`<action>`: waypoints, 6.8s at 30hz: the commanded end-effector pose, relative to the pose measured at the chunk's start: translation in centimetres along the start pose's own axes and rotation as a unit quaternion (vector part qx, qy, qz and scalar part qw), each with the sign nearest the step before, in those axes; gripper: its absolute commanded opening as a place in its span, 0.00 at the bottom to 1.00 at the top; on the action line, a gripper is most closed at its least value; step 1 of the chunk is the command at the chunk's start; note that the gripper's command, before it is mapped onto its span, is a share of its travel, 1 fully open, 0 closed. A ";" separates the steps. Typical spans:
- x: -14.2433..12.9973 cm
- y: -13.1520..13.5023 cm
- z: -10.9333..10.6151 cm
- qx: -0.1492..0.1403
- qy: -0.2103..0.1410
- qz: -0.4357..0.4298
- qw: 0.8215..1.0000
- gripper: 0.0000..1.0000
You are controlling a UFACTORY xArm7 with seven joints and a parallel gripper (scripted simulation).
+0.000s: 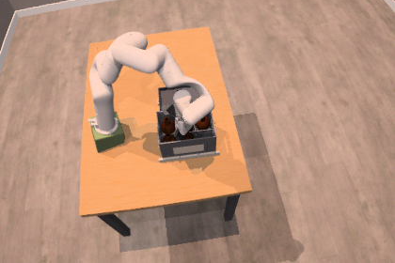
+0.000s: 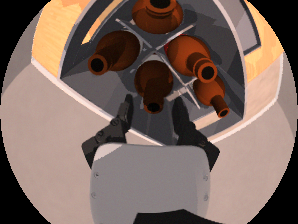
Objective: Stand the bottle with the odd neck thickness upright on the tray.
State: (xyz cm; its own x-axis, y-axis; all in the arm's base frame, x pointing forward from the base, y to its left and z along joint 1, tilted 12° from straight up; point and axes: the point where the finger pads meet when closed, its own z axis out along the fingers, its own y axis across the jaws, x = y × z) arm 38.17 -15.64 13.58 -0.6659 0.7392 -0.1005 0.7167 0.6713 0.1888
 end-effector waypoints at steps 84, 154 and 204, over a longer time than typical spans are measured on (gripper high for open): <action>6.0 5.6 -7.3 -0.001 -0.001 0.000 1.000 0.00; 5.9 5.7 -4.7 -0.001 -0.001 0.000 1.000 0.65; 5.9 5.7 -2.9 -0.001 -0.001 0.000 1.000 0.65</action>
State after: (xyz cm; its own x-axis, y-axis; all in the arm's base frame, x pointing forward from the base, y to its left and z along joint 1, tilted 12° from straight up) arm 37.67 -7.58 16.78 -0.6657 0.7393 -0.1016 0.7169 0.6714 0.1881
